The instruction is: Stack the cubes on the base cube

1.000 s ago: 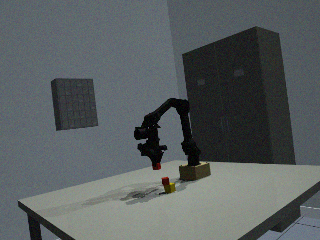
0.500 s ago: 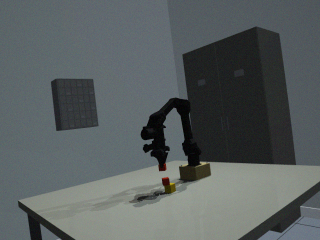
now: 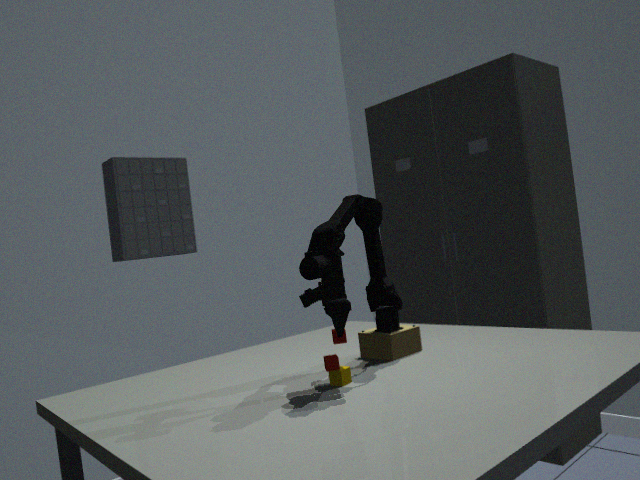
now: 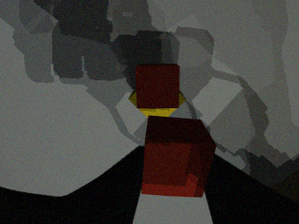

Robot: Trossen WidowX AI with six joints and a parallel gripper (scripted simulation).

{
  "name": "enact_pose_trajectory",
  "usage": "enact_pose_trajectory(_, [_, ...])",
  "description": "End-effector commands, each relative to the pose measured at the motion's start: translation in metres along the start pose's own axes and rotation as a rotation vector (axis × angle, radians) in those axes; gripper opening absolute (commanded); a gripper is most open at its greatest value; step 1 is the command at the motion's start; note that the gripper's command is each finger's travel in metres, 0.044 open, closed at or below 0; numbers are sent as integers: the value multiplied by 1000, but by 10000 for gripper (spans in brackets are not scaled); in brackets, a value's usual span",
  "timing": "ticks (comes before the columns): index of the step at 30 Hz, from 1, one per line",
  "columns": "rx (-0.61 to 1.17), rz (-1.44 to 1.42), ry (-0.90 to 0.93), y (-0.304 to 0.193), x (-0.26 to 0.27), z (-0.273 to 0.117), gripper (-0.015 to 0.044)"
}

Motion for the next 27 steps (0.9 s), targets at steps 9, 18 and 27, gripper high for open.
enact_pose_trajectory(9, [3, -77, 5, -12, 7, 11, 105])
enact_pose_trajectory(18, [3, -79, 5, -12, 5, 31, 105])
enact_pose_trajectory(27, [3, -79, 5, -12, 5, 33, 105])
Point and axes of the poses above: the point midway between the two fingers, 35 mm back from their tips, its own z axis out along the fingers, its own x axis across the jaws, y = z × x, the point moved 6 cm from there along -z, back along the fingers, and after that the axes turned 9 degrees about z, right-handed, at the moved point
